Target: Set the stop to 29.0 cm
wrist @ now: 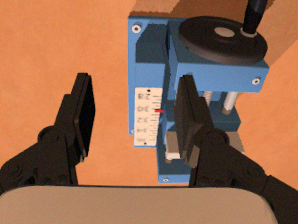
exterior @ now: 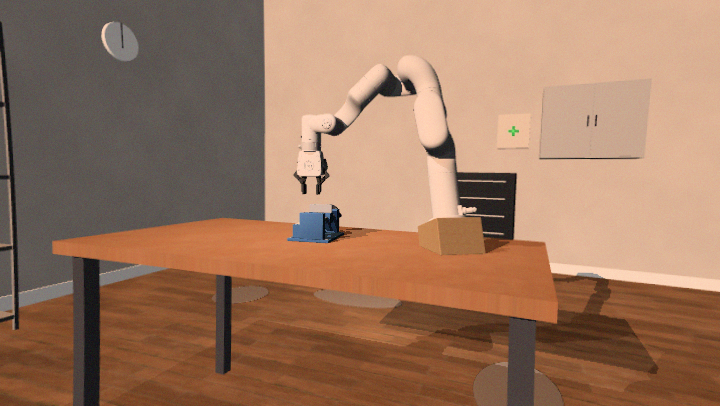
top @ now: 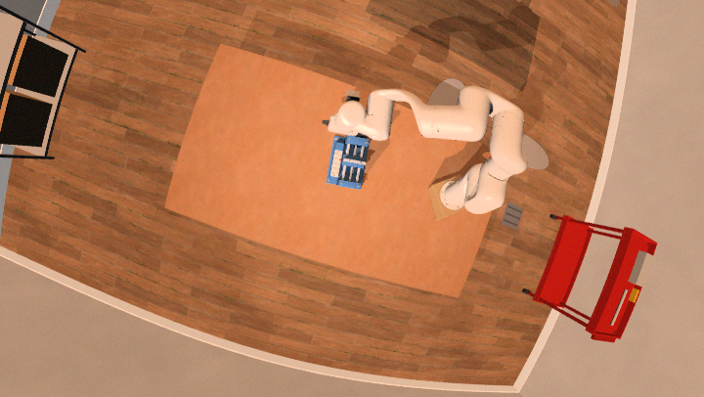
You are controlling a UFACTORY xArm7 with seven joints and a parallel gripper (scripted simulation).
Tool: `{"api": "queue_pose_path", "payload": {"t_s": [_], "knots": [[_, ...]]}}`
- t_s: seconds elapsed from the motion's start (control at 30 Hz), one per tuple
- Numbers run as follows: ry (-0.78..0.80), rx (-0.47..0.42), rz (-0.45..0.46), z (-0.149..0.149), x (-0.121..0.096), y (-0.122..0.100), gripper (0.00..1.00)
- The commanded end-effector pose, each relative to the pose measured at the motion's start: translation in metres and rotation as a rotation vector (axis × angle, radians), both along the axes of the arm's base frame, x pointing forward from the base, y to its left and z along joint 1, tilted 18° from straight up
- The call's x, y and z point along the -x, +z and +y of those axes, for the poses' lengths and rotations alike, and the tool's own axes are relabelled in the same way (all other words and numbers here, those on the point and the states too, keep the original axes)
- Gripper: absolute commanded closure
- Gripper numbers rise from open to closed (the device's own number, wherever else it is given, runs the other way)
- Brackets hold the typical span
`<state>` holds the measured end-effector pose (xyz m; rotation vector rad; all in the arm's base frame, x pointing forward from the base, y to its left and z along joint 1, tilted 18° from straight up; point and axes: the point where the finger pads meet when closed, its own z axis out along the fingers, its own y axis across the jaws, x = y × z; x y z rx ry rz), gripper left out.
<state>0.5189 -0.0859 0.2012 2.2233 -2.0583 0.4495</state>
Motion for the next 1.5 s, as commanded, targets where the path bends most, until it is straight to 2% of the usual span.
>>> {"api": "queue_pose_path", "payload": {"t_s": [0.0,0.27,0.33,0.47,0.5,0.57,0.77,1.07,1.2,1.47], "knots": [[0.001,0.0,-0.005,0.001,-0.001,0.002,0.43],[0.001,0.0,-0.005,-0.002,0.003,0.002,0.43],[0.001,0.0,-0.005,-0.008,0.015,0.002,0.43],[0.001,0.0,-0.005,-0.03,0.058,0.0,0.43],[0.001,0.0,-0.005,-0.03,0.058,0.0,0.43],[0.001,0.0,-0.005,-0.041,0.08,-0.001,0.43],[0.001,0.0,-0.005,-0.05,0.098,-0.001,0.43],[0.001,0.0,-0.005,-0.051,0.1,-0.002,0.43],[0.001,0.0,-0.005,-0.056,0.097,-0.02,0.43],[0.001,0.0,-0.005,-0.06,0.095,-0.032,0.43]]}}
